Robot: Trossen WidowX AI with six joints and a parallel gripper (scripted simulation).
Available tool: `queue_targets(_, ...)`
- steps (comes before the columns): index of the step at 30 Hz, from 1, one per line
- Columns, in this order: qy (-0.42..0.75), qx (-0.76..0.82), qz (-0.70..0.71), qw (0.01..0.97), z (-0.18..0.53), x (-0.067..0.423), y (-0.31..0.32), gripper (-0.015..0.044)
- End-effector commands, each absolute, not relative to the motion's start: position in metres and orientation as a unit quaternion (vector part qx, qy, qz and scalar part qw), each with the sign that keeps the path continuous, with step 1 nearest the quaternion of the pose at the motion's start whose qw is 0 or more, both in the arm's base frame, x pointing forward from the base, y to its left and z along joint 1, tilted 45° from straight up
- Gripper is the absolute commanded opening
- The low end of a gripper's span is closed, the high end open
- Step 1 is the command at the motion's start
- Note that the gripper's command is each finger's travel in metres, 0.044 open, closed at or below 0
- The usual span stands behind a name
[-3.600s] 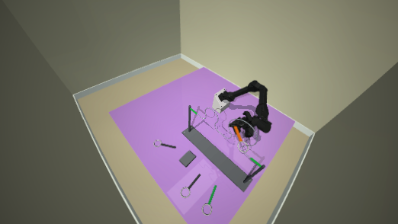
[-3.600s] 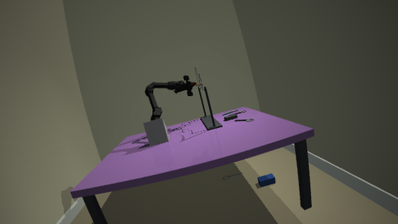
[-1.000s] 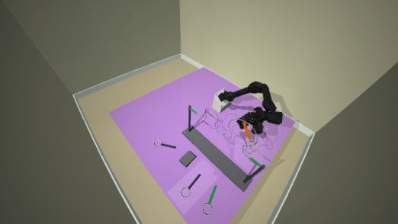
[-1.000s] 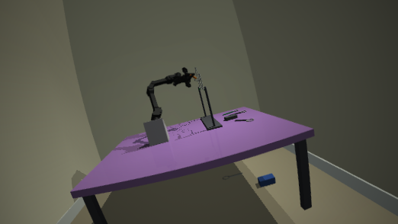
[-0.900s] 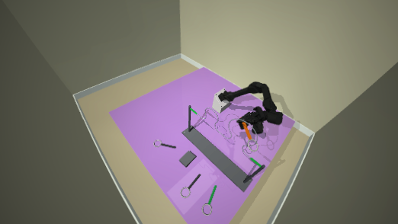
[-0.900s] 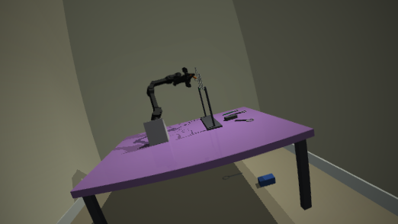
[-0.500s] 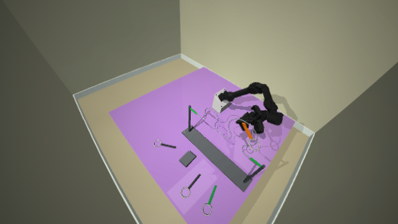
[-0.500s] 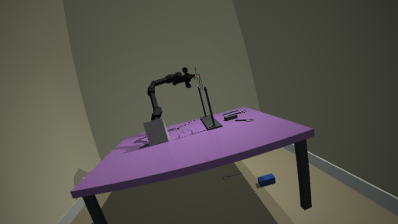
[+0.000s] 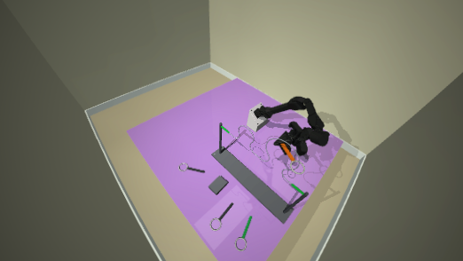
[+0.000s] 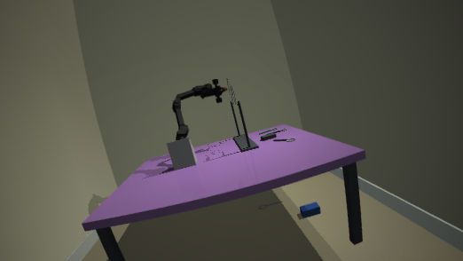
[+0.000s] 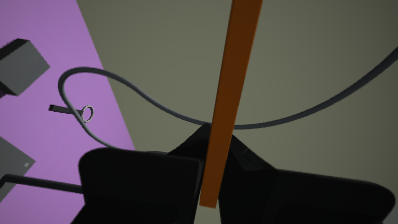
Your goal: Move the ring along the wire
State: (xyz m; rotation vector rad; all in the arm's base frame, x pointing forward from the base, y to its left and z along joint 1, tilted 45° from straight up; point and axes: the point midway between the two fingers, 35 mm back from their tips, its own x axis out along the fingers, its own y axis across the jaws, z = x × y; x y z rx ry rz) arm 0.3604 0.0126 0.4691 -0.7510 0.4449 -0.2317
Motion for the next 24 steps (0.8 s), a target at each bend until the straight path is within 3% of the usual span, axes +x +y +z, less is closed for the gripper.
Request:
queue_targets(1,0.216,-0.341,-0.107,0.909,0.4680,0.3612,0.0133,-0.0150)
queue_targets(24,0.216,-0.206,-0.069,0.952,0.4609,0.3626,0.0231,-0.0150)
